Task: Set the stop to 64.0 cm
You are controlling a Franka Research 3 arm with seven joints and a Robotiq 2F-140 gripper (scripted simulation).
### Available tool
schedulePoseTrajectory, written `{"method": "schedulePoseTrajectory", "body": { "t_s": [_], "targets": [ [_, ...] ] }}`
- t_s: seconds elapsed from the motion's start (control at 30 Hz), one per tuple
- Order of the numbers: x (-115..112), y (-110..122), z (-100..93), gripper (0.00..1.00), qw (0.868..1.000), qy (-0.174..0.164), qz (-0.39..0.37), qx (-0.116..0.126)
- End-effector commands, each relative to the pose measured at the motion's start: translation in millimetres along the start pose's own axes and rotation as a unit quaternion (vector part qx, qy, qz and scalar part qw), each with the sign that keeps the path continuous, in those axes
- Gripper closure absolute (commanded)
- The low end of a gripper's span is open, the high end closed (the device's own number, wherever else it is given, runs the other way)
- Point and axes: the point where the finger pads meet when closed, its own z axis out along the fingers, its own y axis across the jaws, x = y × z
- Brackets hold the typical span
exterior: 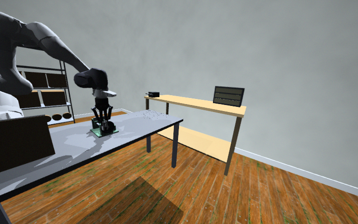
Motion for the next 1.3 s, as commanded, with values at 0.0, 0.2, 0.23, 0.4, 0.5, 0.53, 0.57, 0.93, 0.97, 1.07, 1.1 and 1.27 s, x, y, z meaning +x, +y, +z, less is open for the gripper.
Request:
{"method": "schedulePoseTrajectory", "body": {
  "t_s": [0.0,0.2,0.23,0.4,0.5,0.53,0.57,0.93,0.97,1.07,1.1,1.27],
  "targets": [
    [1,4,14.1,0.96,1.0,0.002,-0.005,0.001],
    [1,3,25.9,0.96,1.0,0.002,-0.005,0.001],
    [1,3,28.2,0.96,1.0,0.002,-0.005,0.001],
    [1,-2,38.0,0.96,1.0,0.002,-0.005,0.001],
    [1,-6,42.7,0.96,1.0,0.002,-0.005,0.001],
    [1,-8,44.1,0.96,1.0,0.002,-0.005,0.001],
    [1,-9,45.4,0.96,1.0,0.002,-0.005,0.001],
    [1,-25,52.5,0.96,1.0,0.002,-0.005,0.001],
    [1,-27,52.7,0.96,1.0,0.002,-0.005,0.001],
    [1,-32,53.0,0.96,1.0,0.002,-0.005,0.001],
    [1,-34,52.8,0.96,1.0,0.002,-0.005,0.001],
    [1,-39,52.1,0.96,1.0,0.002,-0.005,0.001]
  ]
}}
